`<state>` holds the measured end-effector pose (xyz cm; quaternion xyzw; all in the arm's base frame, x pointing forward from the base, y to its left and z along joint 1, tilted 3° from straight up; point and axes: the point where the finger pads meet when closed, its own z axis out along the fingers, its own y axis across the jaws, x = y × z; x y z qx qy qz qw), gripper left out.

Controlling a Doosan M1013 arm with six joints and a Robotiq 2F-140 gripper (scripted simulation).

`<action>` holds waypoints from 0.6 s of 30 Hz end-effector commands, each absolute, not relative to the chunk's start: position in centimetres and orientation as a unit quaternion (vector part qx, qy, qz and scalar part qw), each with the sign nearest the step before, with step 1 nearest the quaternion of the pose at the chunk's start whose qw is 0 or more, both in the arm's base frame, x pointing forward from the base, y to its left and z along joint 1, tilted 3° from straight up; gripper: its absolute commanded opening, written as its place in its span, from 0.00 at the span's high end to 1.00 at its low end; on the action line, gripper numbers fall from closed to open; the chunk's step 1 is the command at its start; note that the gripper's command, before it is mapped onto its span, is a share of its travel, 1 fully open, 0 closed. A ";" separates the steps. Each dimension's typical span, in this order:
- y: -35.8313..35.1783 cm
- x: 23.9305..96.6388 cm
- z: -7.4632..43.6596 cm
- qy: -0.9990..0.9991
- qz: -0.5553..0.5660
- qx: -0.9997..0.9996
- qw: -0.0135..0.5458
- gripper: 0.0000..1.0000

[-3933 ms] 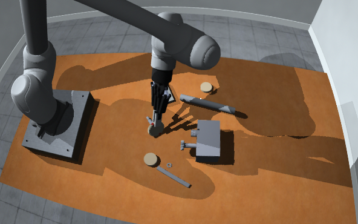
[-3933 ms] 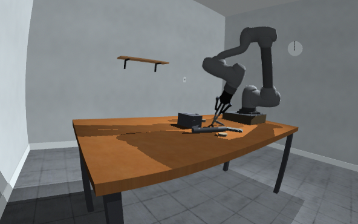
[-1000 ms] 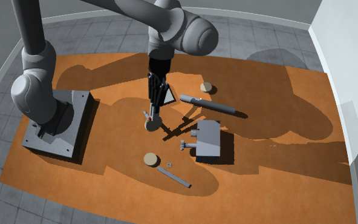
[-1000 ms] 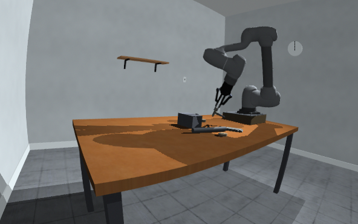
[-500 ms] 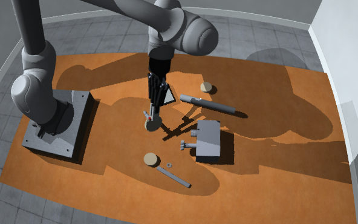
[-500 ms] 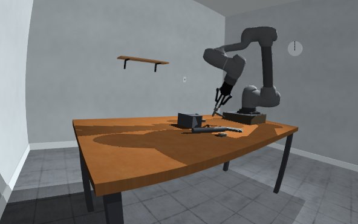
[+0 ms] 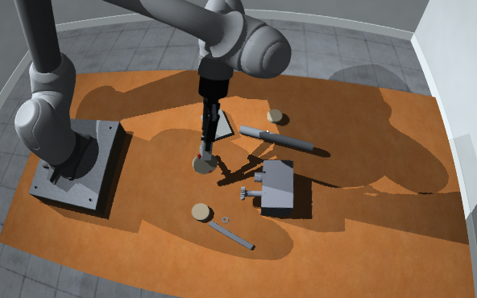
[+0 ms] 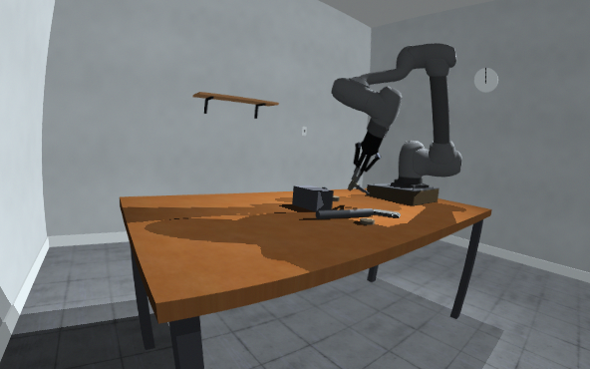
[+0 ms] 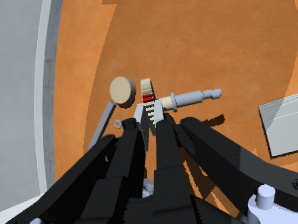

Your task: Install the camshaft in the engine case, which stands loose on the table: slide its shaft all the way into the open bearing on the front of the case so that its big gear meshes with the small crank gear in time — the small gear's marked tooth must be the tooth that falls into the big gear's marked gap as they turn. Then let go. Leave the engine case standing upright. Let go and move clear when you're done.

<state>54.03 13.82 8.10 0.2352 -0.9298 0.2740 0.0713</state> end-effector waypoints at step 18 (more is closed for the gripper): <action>13.0 57.2 11.2 -0.891 0.199 -0.390 -0.121 0.95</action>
